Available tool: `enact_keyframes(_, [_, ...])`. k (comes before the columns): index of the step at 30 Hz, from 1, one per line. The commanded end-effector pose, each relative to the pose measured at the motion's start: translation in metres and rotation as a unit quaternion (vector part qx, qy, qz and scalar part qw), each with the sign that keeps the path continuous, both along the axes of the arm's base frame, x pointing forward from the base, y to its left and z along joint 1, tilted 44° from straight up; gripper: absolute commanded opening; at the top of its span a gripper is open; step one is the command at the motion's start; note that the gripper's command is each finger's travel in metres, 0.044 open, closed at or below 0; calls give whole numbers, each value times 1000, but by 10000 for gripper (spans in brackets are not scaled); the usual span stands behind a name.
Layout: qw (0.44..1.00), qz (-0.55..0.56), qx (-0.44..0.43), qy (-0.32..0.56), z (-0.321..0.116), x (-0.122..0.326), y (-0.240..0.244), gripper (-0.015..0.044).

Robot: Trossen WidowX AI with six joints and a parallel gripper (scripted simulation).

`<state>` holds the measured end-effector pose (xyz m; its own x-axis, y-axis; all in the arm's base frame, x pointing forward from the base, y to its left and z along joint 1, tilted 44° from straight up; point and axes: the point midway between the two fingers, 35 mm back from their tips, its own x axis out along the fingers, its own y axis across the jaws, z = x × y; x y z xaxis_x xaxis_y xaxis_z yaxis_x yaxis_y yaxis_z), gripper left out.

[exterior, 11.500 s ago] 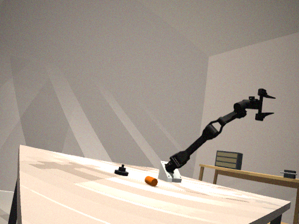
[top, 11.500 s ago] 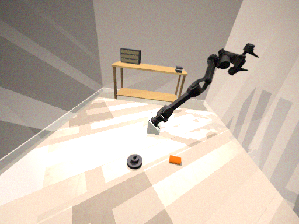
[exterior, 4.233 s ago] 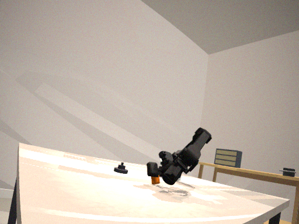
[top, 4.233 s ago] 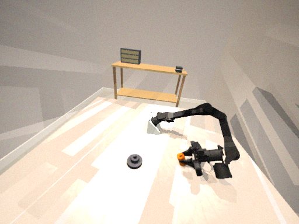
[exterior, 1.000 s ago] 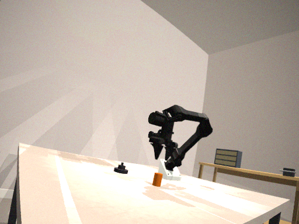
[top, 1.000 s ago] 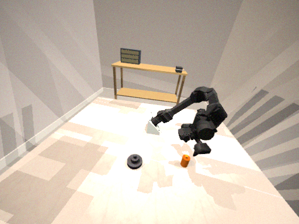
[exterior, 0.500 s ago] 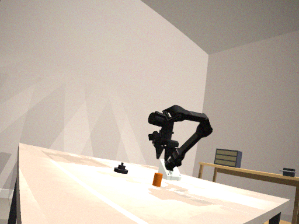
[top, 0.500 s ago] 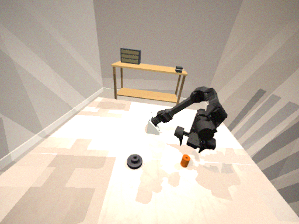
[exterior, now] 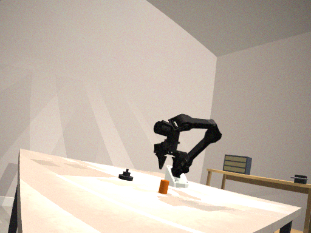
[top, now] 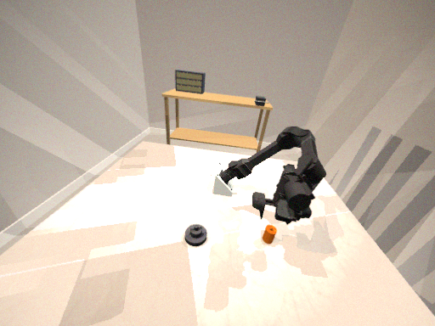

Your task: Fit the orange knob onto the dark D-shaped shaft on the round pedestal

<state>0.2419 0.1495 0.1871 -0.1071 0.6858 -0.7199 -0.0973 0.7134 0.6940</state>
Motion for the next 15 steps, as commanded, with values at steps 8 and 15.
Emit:
enact_keyframes(8, [1000, -1, 3, 3, -19, -4, 21, 440])
enact_keyframes(15, [1000, -1, 2, 3, -27, -4, 28, 440])
